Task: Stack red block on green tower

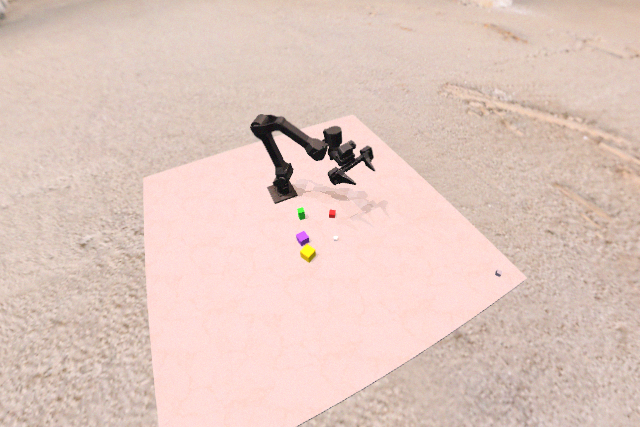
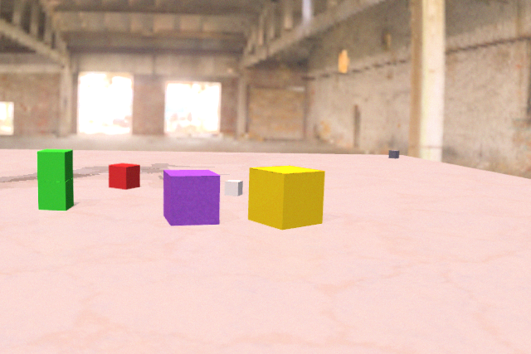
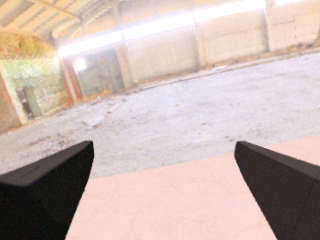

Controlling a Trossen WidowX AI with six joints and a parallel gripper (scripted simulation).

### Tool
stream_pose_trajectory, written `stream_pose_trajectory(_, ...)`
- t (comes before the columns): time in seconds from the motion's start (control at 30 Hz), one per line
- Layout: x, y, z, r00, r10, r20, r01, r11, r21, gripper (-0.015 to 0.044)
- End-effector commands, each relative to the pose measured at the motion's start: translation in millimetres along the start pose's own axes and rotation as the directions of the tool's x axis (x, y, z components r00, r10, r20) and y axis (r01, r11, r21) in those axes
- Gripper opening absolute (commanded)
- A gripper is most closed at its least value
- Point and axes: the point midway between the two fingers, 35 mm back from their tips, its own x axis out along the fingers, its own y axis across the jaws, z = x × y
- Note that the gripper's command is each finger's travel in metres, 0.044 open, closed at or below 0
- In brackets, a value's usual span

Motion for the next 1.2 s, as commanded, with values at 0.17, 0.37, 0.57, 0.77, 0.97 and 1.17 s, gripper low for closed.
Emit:
stream_pose_trajectory(0.17,11.7,1.4,-29.2,0.988,0.017,-0.153,-0.019,1.000,-0.016,0.0440)
stream_pose_trajectory(0.37,17.9,-6.1,-69.4,0.927,0.001,-0.374,-0.006,1.000,-0.011,0.0440)
stream_pose_trajectory(0.57,11.6,-22.4,-106.4,0.806,-0.051,-0.589,0.065,0.998,0.003,0.0440)
stream_pose_trajectory(0.77,-7.1,-44.4,-135.4,0.623,-0.124,-0.772,0.194,0.981,-0.002,0.0440)
stream_pose_trajectory(0.97,-36.8,-67.8,-152.6,0.385,-0.198,-0.902,0.365,0.930,-0.048,0.0440)
stream_pose_trajectory(1.17,-73.3,-89.2,-155.1,0.109,-0.250,-0.962,0.546,0.824,-0.152,0.0440)
